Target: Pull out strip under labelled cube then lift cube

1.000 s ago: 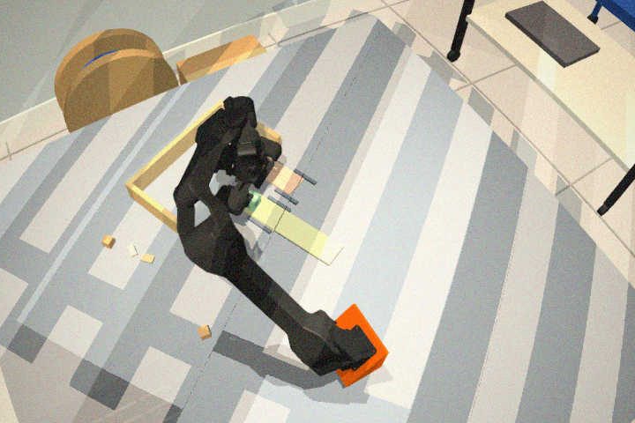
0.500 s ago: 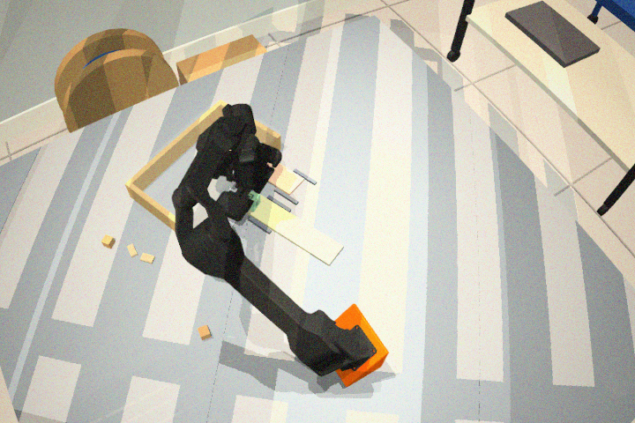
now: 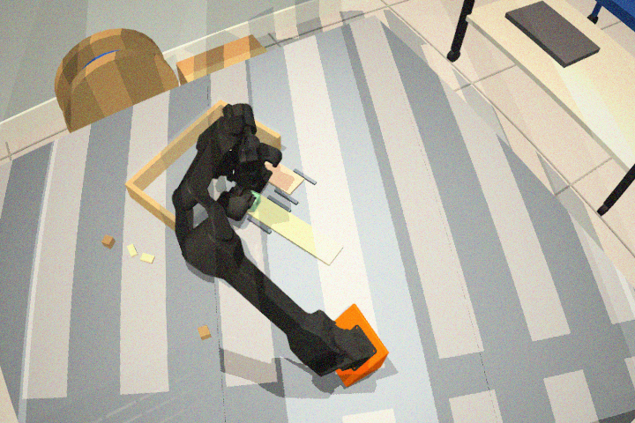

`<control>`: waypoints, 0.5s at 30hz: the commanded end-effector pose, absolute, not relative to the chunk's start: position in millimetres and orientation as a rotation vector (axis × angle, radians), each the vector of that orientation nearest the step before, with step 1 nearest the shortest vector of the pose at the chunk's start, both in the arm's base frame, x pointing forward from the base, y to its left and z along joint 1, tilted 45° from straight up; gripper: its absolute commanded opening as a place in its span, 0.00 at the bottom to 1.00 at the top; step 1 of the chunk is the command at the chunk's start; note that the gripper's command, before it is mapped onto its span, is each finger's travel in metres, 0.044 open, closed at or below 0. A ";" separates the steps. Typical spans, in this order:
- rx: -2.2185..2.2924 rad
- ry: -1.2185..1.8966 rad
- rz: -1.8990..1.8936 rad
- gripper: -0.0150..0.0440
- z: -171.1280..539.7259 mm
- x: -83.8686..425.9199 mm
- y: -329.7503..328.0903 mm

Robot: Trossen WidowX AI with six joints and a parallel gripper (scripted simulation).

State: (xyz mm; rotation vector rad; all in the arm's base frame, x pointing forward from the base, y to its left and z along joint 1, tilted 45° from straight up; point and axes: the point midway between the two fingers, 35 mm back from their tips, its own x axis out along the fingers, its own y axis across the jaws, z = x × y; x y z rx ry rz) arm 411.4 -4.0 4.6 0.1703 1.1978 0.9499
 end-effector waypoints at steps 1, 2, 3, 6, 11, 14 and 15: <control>0.171 1.201 0.951 0.25 9.3 400.9 -10.0; 0.171 1.201 0.950 0.25 11.5 396.3 -12.6; 0.172 1.202 0.950 0.25 13.6 391.6 -15.1; 0.174 1.204 0.950 0.25 19.9 377.2 -22.0; 0.179 1.205 0.951 0.25 29.5 353.4 -31.2; 0.180 1.205 0.951 0.25 30.7 350.2 -32.2; 0.180 1.205 0.951 0.25 30.7 350.2 -32.2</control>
